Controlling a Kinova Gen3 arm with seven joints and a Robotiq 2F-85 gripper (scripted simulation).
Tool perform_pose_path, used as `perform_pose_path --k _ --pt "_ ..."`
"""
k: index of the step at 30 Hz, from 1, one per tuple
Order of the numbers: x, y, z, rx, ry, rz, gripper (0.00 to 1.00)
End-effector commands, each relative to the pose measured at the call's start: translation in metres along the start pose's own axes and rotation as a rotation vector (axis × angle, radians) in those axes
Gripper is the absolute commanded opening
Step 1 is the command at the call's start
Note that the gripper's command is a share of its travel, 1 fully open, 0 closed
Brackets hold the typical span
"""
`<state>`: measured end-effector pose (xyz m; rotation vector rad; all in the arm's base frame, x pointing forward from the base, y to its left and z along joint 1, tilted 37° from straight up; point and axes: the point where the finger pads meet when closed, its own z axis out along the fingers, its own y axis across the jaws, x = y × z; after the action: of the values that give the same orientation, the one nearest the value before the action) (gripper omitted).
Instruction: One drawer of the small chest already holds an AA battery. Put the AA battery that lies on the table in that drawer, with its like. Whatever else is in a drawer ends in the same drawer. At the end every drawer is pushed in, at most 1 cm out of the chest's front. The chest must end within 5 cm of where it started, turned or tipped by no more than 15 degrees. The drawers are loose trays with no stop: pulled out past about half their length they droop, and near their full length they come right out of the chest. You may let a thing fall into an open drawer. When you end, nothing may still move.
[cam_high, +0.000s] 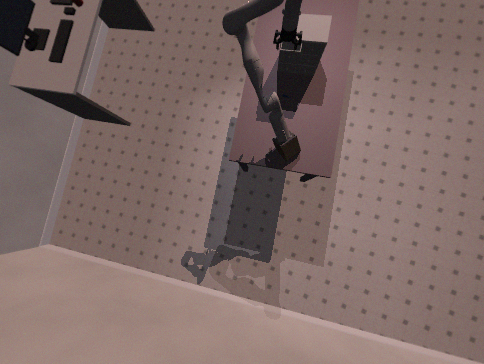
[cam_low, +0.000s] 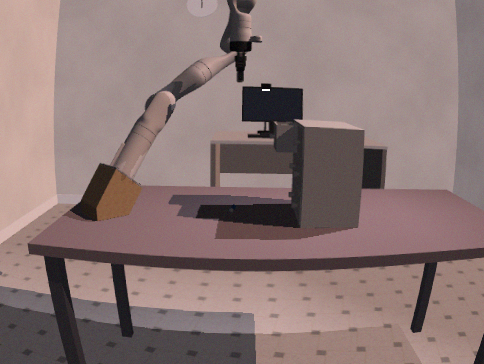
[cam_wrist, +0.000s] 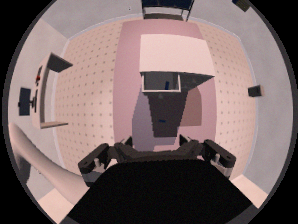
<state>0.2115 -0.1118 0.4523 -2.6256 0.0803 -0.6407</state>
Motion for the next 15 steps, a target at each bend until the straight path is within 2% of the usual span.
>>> perform_pose_path --k 1,15 --pt "0.0000 0.0005 -0.0005 -0.002 0.001 0.005 1.00" --pt "0.0007 0.0003 -0.0005 -0.002 0.001 0.031 1.00"
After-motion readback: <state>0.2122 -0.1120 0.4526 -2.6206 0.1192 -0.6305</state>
